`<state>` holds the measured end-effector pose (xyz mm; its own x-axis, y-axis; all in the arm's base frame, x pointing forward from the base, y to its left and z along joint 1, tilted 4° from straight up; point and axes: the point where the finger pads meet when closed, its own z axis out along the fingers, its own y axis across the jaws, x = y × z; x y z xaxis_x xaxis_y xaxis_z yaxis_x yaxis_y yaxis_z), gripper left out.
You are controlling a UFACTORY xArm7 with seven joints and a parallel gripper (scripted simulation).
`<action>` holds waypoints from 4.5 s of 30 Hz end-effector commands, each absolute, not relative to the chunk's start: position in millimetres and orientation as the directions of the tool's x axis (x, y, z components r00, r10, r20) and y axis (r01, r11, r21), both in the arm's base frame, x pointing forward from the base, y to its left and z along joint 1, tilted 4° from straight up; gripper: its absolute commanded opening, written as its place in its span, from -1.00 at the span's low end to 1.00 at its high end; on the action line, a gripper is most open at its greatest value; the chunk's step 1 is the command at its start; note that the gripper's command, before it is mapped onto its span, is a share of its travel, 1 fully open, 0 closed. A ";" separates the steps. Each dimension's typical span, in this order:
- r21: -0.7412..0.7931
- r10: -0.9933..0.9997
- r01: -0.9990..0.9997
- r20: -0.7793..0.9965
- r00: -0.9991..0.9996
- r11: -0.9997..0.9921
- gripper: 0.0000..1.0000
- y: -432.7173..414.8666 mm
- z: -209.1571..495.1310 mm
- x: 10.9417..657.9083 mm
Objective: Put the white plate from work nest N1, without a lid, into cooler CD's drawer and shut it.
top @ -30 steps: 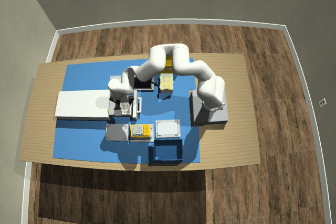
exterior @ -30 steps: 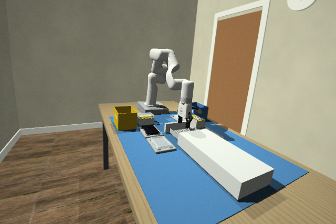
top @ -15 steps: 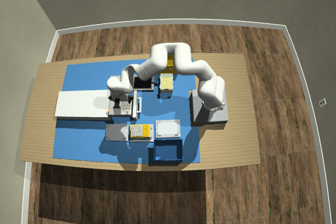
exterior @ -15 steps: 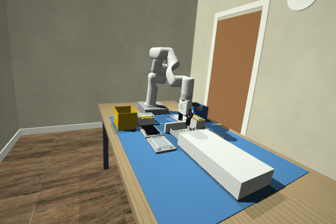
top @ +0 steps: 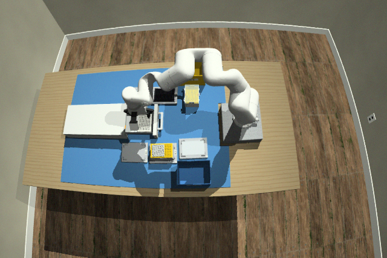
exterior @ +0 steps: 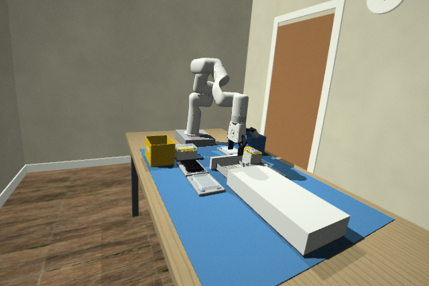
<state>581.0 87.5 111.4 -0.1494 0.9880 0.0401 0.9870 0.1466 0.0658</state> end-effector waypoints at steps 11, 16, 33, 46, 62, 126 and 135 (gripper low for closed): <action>0.071 0.988 0.987 0.040 -0.149 0.146 1.00 86.6 133.1 581.2; 0.071 0.988 0.987 0.040 -0.149 0.146 1.00 86.2 141.5 580.7; 0.071 0.988 0.987 0.040 -0.149 0.146 -1.00 81.2 138.4 546.4; 0.070 0.988 0.987 0.040 -0.149 0.146 -1.00 73.6 126.3 493.3; 0.070 0.988 0.987 0.040 -0.149 0.146 -1.00 64.5 111.9 429.4; 0.070 0.988 0.987 0.040 -0.149 0.146 -1.00 68.6 28.6 434.4; 0.070 0.988 0.987 0.040 -0.149 0.146 -1.00 68.9 22.0 434.7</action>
<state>432.8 68.8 21.1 -0.1494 0.9879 0.0404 0.9871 0.1467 0.0647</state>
